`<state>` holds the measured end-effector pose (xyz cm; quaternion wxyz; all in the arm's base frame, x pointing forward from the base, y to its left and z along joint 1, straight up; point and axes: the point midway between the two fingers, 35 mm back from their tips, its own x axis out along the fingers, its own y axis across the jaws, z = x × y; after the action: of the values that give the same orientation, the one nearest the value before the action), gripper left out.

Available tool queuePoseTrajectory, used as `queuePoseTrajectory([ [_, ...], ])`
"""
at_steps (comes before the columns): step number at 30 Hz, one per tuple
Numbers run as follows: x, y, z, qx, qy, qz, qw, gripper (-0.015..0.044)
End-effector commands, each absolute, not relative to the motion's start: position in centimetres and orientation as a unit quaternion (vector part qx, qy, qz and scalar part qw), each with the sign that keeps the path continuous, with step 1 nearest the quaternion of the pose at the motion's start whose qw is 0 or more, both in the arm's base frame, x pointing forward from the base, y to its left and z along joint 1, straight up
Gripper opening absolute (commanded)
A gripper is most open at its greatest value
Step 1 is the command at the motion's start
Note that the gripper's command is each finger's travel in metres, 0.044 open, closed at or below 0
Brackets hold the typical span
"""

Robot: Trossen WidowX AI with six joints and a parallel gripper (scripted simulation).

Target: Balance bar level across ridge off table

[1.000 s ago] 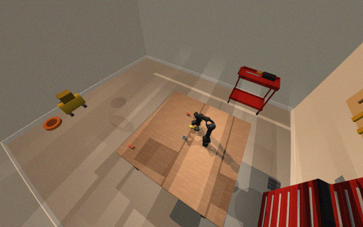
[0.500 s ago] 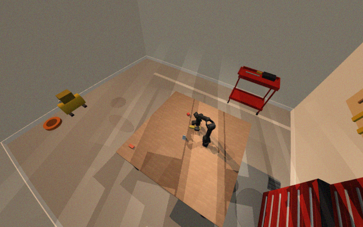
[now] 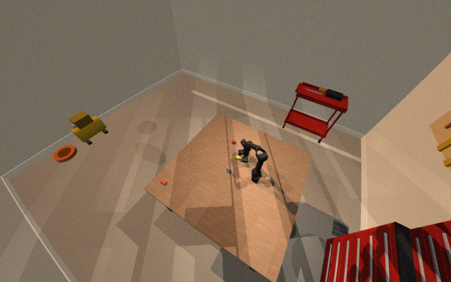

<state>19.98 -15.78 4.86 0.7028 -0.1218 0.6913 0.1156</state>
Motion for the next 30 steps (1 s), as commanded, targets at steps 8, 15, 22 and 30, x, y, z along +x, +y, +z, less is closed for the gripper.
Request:
queuePoseTrajectory([
  [8,20.4,-16.1,7.5,-0.124,0.69,0.113,0.704,0.0],
  [15,20.5,-16.2,9.3,-0.124,0.69,0.112,0.704,0.0],
  [22,20.4,-16.2,11.0,-0.124,0.69,0.112,0.704,0.0],
  [30,20.3,-16.1,13.1,-0.124,0.691,0.111,0.704,0.0],
])
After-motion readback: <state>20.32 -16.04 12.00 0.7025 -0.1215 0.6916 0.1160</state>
